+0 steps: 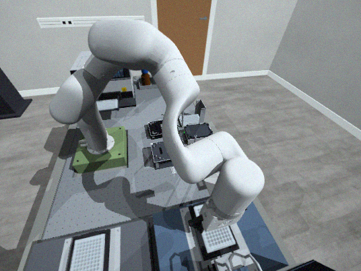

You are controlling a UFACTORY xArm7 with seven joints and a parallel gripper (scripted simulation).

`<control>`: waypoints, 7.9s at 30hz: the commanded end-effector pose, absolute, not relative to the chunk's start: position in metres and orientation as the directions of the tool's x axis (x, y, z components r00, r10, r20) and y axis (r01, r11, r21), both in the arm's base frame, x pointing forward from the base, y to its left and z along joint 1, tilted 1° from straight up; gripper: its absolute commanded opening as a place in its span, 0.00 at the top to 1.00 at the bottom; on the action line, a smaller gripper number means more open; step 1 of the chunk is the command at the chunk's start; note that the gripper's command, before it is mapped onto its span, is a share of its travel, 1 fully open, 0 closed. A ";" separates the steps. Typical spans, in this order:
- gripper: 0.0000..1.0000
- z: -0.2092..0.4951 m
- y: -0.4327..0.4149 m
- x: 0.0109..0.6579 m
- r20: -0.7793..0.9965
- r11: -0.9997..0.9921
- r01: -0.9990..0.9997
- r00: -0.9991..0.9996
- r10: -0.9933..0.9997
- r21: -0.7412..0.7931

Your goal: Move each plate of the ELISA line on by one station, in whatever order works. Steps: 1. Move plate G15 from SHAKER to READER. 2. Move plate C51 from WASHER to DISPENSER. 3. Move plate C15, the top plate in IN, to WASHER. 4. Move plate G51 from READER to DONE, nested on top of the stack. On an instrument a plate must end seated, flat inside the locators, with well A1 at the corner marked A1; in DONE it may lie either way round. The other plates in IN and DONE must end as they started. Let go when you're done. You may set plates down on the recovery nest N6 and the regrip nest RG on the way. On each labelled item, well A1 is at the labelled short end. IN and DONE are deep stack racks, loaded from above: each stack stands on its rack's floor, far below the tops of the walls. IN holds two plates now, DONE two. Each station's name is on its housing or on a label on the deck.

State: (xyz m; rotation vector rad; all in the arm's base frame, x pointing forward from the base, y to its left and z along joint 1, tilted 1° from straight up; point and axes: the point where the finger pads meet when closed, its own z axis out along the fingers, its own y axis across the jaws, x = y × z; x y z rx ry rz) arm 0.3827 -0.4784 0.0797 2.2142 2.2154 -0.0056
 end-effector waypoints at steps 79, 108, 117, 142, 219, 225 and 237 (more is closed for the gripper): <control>0.00 0.072 -0.480 0.383 -0.013 0.001 1.000 0.000 1.000 0.007; 0.00 0.106 -0.479 0.383 -0.013 0.001 1.000 0.000 1.000 0.007; 0.00 0.118 -0.479 0.383 -0.013 0.001 1.000 0.000 1.000 0.007; 0.00 0.146 -0.479 0.383 -0.013 0.001 1.000 0.000 1.000 0.007; 0.00 0.171 -0.349 0.377 -0.012 0.000 1.000 0.000 1.000 0.007; 0.00 0.171 -0.336 0.377 -0.011 0.000 1.000 0.000 1.000 0.007; 0.00 0.171 -0.298 0.375 -0.011 0.001 1.000 0.000 1.000 0.007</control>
